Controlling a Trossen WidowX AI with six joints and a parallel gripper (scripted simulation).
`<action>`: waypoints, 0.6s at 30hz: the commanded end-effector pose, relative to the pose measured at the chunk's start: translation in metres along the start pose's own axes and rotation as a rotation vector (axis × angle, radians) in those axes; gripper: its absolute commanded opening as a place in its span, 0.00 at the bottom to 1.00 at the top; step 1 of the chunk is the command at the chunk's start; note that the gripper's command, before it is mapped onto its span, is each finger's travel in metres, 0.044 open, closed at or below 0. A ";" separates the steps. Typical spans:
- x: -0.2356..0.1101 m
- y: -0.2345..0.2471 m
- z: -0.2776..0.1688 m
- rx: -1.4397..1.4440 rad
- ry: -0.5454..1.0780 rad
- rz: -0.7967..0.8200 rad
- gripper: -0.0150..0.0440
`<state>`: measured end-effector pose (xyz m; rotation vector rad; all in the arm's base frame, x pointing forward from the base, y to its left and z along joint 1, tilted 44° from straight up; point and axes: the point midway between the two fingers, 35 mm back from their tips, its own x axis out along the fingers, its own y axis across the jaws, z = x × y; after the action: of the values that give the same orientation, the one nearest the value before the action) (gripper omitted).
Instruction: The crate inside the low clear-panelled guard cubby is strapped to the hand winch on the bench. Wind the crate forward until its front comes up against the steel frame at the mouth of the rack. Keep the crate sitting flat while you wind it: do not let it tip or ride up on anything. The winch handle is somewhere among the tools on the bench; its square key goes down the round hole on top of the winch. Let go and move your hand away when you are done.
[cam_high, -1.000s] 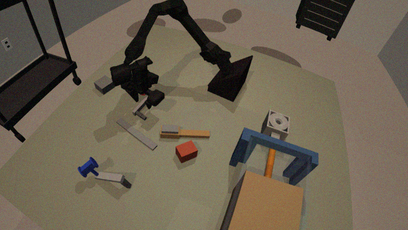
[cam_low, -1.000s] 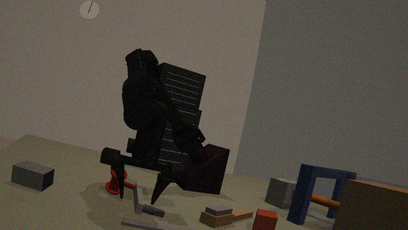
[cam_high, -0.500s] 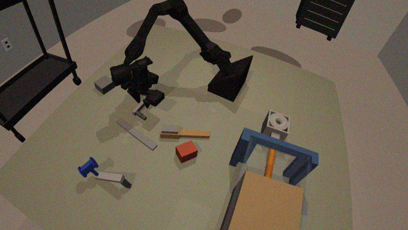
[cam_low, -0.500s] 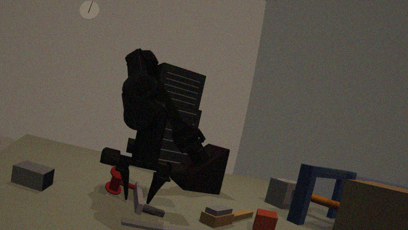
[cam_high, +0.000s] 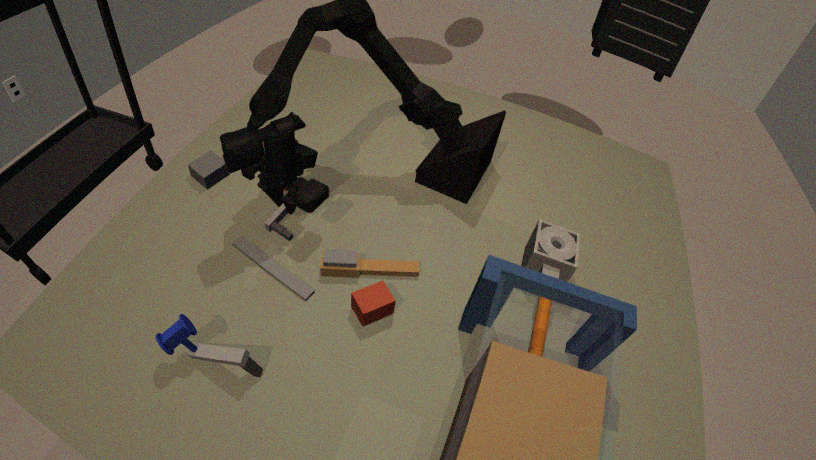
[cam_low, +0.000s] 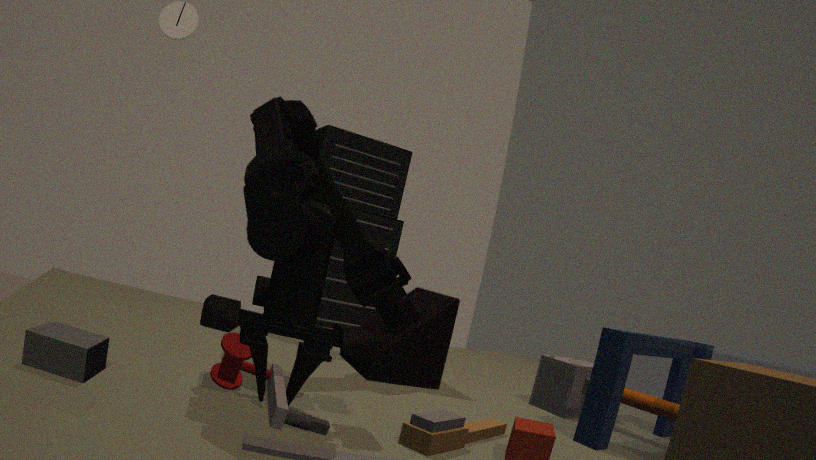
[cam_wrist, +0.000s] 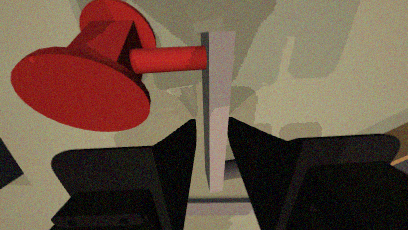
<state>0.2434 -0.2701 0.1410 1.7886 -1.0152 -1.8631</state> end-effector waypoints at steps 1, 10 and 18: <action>0.000 0.000 0.000 0.002 0.000 0.000 0.42; 0.000 0.000 0.000 0.002 0.000 0.000 0.32; -0.003 0.000 -0.001 0.002 0.001 -0.001 0.25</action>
<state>0.2432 -0.2701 0.1414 1.7857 -1.0162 -1.8637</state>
